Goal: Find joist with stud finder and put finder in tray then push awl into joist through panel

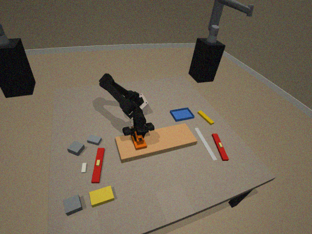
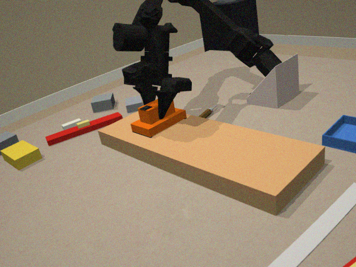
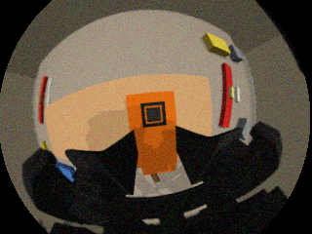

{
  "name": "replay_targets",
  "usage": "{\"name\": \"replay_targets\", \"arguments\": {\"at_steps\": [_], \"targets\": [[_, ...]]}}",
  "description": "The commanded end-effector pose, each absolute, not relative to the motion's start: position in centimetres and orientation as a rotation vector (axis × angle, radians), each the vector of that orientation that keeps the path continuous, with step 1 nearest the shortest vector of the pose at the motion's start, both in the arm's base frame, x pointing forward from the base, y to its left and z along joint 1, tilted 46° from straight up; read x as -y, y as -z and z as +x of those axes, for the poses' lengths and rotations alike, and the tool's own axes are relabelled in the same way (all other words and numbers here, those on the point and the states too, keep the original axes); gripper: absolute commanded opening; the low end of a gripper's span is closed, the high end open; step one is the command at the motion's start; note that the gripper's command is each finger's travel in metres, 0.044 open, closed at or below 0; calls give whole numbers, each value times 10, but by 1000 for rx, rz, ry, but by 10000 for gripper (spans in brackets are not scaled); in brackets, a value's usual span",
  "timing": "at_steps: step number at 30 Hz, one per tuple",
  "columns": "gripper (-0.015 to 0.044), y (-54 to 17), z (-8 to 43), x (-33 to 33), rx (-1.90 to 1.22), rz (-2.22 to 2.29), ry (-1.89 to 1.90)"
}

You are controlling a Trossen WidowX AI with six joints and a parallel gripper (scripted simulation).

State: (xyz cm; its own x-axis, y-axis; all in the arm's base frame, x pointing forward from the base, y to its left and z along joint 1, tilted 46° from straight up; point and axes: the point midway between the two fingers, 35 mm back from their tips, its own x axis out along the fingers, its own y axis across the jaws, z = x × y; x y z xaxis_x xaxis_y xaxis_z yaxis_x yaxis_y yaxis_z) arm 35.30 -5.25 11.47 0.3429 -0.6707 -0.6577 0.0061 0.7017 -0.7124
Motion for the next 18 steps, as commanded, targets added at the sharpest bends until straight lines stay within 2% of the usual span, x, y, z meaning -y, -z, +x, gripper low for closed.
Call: {"name": "replay_targets", "arguments": {"at_steps": [1, 18], "targets": [[0, -124, 353, 62, -1150, -686, 492], [0, -157, 353, 94, -1149, -687, 493]]}}
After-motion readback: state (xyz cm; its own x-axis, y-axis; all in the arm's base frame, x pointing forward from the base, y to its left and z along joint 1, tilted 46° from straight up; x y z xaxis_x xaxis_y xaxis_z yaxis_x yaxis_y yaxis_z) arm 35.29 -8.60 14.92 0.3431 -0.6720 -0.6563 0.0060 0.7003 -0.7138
